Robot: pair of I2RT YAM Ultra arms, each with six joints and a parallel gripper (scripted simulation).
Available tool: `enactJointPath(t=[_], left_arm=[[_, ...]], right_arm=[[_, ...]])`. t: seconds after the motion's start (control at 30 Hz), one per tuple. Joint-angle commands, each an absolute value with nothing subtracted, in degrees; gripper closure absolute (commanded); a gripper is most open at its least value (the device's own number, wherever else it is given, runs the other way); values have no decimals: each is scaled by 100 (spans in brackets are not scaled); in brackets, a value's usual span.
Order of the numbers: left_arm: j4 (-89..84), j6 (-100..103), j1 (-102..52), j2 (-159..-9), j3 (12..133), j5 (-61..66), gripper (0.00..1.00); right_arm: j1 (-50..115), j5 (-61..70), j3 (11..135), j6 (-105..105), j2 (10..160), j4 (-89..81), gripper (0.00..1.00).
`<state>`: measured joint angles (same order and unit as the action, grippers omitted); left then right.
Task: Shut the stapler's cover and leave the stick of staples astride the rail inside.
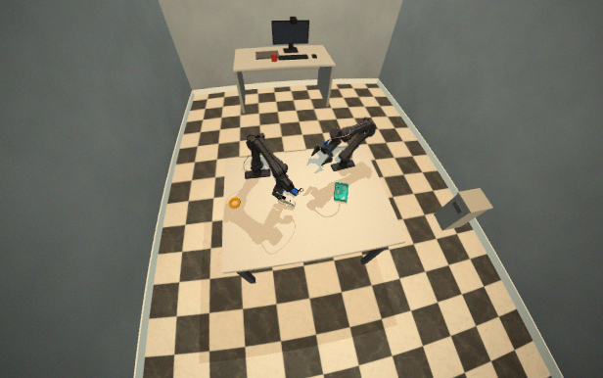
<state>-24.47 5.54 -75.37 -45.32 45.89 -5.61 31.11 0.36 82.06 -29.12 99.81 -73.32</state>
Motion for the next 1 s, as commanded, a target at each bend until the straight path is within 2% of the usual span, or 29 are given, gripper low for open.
enactJointPath(t=[0.0, 0.23, 0.97], left_arm=[[-2317, 545, -7554, -4555, 4644, -549, 0], [-2317, 545, -7554, -4555, 4644, -549, 0], [-2317, 545, -7554, -4555, 4644, -549, 0]], right_arm=[[3131, 2, 8375, -2881, 9935, -7376, 23], [3166, 2, 8347, -2882, 9858, -7372, 100], [3164, 2, 7952, -2883, 9963, -6932, 100]])
